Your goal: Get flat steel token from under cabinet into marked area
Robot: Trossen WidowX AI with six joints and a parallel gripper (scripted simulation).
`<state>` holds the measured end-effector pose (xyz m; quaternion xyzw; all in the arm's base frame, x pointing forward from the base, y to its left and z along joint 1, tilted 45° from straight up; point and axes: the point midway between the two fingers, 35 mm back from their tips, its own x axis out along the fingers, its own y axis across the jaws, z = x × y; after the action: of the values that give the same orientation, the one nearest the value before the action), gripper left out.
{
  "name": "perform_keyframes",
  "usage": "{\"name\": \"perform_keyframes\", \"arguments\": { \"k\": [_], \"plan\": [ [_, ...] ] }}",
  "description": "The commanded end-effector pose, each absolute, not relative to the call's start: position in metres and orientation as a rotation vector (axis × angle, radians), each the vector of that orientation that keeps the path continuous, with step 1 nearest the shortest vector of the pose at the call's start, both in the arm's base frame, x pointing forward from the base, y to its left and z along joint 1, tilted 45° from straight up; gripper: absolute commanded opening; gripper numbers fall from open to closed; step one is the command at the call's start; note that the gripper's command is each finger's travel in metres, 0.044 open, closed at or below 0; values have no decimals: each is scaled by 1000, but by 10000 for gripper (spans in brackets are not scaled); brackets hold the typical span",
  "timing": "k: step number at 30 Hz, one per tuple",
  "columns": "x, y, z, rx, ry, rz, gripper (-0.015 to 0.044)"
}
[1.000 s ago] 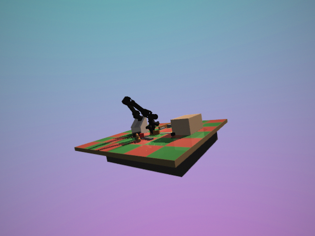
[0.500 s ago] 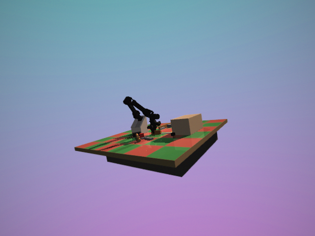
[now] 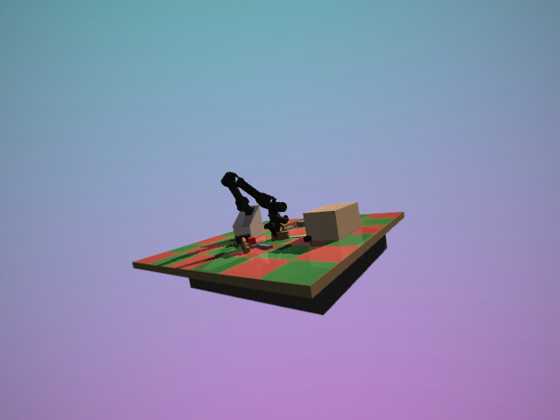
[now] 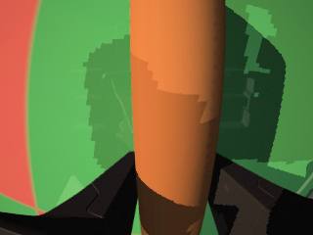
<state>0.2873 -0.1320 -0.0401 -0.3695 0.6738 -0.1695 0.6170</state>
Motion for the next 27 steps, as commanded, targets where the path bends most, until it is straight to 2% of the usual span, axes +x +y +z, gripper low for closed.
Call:
{"name": "perform_keyframes", "arguments": {
  "k": [1,27],
  "plan": [
    [297,-131,-40,-843,1538,-396,0],
    [324,-124,-45,-842,1536,-396,0]
  ]
}}
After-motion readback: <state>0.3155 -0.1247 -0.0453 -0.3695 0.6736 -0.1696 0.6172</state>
